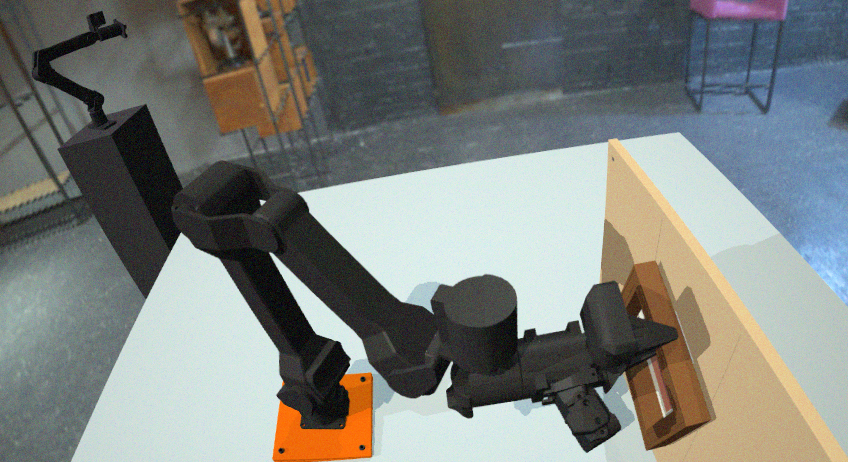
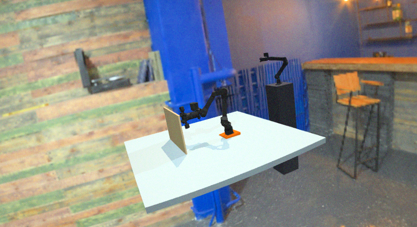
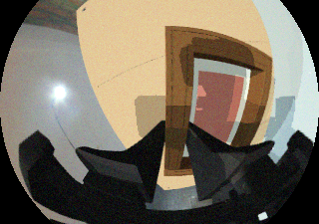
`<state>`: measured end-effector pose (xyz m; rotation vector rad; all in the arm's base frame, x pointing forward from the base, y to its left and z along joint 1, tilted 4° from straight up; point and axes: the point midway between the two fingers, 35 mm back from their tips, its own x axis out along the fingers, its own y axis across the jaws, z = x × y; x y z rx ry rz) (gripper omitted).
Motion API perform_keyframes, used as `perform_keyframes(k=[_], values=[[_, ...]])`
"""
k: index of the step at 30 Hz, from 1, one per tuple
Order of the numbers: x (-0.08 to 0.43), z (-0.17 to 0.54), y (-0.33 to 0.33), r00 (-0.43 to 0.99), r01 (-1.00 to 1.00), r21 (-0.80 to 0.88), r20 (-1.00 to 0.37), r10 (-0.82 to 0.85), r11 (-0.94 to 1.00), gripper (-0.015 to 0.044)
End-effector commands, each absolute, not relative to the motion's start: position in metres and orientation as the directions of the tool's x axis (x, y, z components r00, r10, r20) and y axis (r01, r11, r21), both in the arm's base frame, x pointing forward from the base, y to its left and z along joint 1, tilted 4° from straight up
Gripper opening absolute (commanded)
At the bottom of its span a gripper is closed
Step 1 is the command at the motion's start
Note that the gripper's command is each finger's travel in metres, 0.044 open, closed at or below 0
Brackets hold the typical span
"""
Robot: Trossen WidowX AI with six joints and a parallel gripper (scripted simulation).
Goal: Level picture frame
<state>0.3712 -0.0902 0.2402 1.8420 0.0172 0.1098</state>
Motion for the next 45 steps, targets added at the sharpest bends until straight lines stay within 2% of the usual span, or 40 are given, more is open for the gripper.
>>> perform_keyframes(k=[1,45], values=[[0.3704,0.244,-0.0904,0.995,-0.06,0.963,0.08,0.066,-0.263,0.0],[0.3709,0.2363,-0.0891,0.995,-0.055,0.962,0.076,0.069,-0.266,0.0]])
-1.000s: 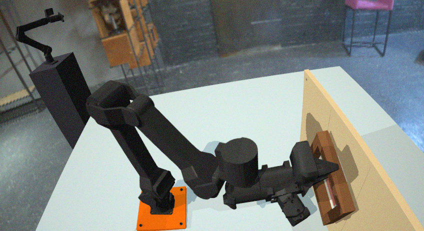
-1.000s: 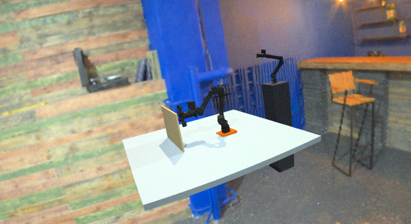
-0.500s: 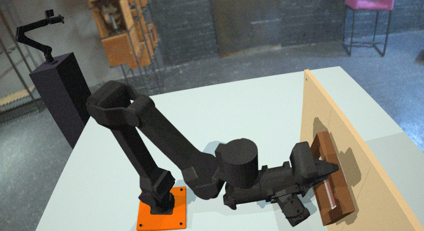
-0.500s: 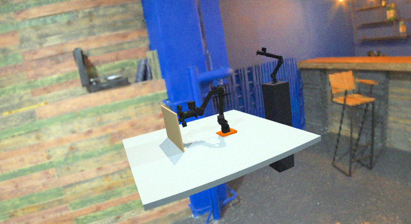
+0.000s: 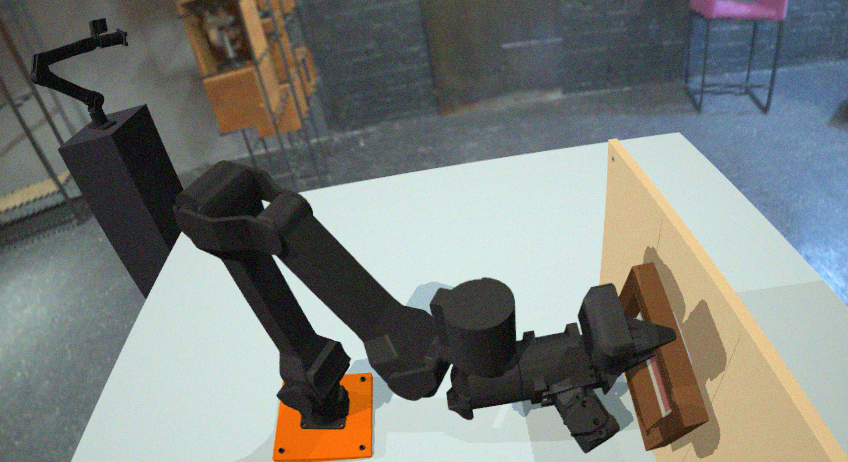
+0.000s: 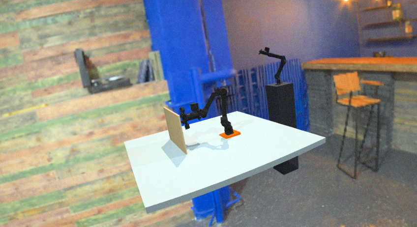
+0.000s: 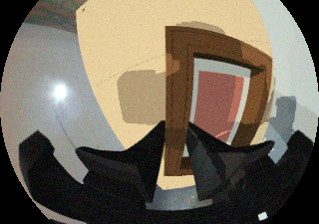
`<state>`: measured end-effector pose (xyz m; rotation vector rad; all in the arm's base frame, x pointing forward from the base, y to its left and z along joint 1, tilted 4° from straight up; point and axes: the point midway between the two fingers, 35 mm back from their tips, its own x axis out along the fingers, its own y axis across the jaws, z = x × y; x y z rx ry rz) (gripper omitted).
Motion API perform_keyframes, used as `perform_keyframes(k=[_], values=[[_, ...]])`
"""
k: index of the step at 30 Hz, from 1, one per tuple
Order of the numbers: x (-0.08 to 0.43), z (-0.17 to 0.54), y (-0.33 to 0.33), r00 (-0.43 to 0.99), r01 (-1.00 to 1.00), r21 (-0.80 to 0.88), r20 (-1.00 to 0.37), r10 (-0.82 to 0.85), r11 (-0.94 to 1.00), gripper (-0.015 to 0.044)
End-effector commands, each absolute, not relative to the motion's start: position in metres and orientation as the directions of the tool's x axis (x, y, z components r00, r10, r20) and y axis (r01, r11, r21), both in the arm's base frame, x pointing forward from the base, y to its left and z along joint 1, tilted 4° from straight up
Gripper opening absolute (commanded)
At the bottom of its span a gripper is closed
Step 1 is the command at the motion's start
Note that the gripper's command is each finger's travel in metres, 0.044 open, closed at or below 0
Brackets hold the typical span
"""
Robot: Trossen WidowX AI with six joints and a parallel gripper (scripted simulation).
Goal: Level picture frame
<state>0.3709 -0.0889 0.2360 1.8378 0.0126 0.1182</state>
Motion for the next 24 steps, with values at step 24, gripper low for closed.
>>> perform_keyframes(k=[24], values=[[0.3711,0.2347,-0.0873,0.995,-0.059,0.981,0.073,0.07,-0.185,0.0]])
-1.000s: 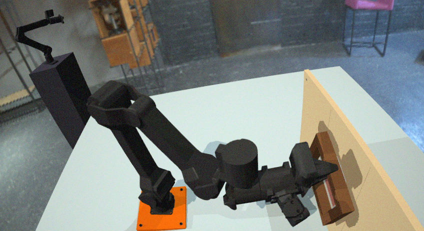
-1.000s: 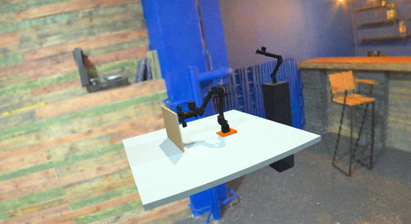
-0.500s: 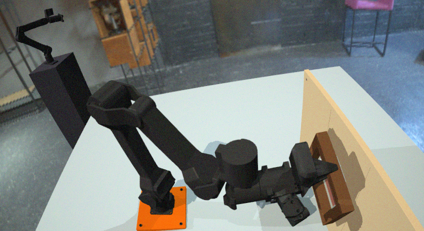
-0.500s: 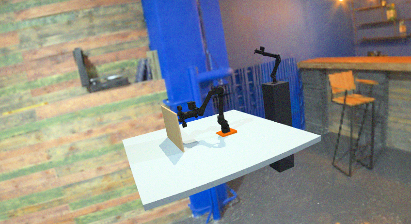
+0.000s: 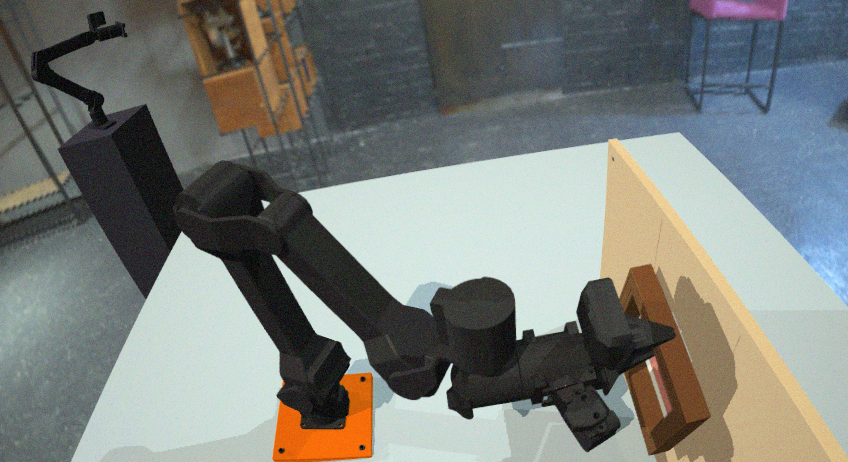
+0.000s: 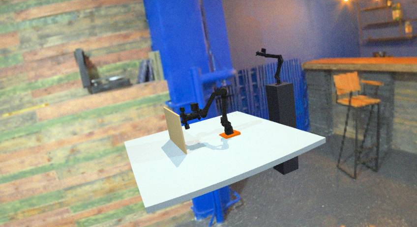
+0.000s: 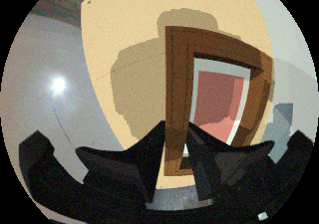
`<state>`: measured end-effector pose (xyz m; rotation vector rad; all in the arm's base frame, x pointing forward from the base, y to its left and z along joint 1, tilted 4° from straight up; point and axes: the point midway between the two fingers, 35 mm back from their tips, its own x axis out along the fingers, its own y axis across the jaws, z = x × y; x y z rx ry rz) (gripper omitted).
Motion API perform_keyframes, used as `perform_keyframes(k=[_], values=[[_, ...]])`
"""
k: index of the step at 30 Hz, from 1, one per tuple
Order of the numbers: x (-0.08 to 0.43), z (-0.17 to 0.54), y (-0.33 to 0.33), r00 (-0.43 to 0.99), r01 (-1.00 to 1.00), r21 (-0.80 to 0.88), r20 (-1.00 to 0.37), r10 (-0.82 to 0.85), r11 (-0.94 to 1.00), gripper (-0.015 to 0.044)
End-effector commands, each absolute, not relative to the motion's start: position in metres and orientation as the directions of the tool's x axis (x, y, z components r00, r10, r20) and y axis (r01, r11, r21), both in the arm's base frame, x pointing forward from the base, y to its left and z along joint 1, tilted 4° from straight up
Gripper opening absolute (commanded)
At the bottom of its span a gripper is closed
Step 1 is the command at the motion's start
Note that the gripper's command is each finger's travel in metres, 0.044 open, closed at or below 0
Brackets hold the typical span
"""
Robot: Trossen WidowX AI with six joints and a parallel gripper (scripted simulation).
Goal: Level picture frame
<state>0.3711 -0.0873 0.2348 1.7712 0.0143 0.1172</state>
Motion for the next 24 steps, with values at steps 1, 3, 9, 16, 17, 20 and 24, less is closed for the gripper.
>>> perform_keyframes(k=[1,3,9,16,17,20,24], values=[[0.3711,0.2346,-0.0871,0.995,-0.059,0.982,0.073,0.07,-0.18,0.0],[0.3711,0.2345,-0.087,0.995,-0.059,0.982,0.073,0.07,-0.177,0.0],[0.3711,0.2347,-0.0869,0.995,-0.062,0.988,0.072,0.069,-0.141,0.0],[0.3712,0.2349,-0.0868,0.995,-0.065,0.992,0.072,0.069,-0.104,0.0],[0.3712,0.2349,-0.0868,0.995,-0.065,0.992,0.072,0.069,-0.104,0.0],[0.3712,0.235,-0.0867,0.995,-0.066,0.994,0.072,0.069,-0.084,0.0],[0.3712,0.2351,-0.0867,0.995,-0.068,0.995,0.072,0.069,-0.068,0.0]])
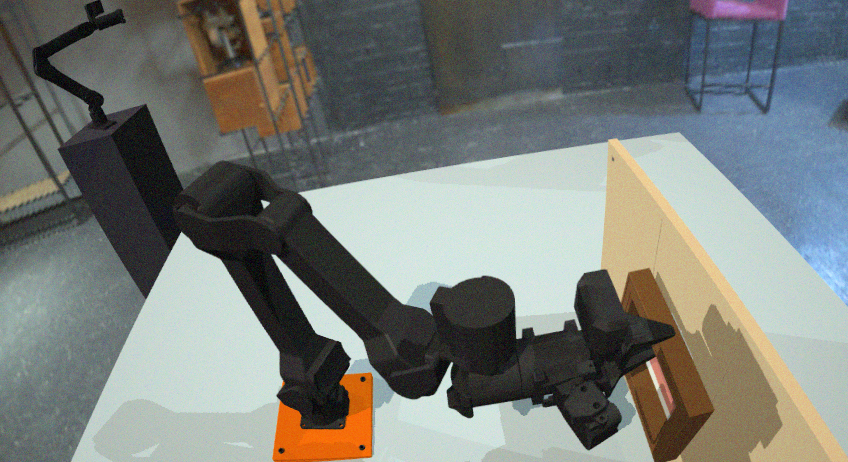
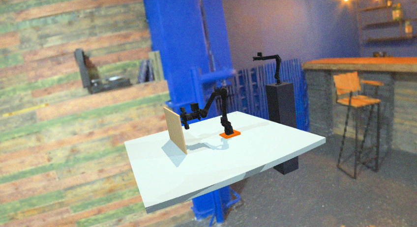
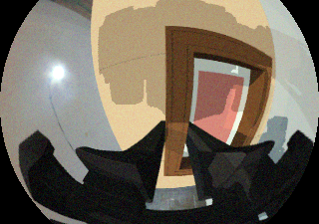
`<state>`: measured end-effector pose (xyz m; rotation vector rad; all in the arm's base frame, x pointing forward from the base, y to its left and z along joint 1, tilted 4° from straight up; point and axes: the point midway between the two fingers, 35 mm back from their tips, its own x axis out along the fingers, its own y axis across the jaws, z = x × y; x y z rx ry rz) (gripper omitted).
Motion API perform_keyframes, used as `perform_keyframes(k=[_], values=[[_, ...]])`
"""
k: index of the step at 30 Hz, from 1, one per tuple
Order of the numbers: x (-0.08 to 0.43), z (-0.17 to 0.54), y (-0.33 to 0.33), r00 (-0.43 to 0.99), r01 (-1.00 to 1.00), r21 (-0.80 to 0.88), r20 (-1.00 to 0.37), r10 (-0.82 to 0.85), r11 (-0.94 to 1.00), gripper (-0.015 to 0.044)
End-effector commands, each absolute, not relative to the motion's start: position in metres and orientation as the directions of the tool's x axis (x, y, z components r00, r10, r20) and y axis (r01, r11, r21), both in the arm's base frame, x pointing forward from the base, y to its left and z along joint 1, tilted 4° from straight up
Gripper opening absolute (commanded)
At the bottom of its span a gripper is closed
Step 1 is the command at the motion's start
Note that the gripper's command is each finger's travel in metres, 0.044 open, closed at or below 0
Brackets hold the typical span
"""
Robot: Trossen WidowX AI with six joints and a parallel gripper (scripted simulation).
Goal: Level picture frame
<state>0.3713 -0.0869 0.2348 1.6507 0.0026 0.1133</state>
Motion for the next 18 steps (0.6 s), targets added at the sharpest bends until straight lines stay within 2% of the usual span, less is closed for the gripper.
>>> perform_keyframes(k=[1,18], values=[[0.3712,0.2351,-0.0867,0.995,-0.068,0.995,0.072,0.069,-0.068,0.0],[0.3712,0.2356,-0.0864,0.995,-0.074,0.997,0.072,0.068,0.026,0.0]])
